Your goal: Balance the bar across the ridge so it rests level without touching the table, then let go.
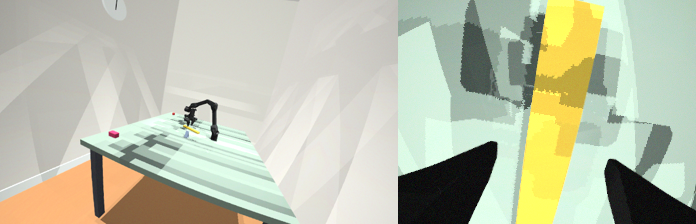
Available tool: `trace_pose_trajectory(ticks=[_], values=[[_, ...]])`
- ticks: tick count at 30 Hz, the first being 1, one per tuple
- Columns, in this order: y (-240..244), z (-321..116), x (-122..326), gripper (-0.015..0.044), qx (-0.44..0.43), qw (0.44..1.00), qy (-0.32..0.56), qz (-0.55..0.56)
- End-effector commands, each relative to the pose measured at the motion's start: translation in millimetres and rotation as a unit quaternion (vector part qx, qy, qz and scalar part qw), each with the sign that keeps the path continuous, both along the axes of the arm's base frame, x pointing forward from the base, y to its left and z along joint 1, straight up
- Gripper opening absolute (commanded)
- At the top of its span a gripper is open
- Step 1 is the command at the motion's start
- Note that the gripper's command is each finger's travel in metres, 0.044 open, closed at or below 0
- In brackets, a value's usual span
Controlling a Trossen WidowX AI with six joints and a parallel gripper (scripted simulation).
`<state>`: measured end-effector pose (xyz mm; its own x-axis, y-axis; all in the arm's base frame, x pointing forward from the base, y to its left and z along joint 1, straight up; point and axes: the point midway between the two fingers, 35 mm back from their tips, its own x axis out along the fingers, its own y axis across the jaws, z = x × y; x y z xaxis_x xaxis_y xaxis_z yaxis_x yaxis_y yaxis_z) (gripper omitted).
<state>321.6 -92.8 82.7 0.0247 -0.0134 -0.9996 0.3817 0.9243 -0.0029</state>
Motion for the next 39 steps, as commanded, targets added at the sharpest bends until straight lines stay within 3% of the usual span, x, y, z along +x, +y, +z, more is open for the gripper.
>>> trace_pose_trajectory(ticks=[1, 39], values=[[1, -9, 0, 0.0315, 0.003, 1.000, -0.001, -0.003], [1, -34, 0, 0.0315, 0.003, 1.000, -0.001, -0.003]])
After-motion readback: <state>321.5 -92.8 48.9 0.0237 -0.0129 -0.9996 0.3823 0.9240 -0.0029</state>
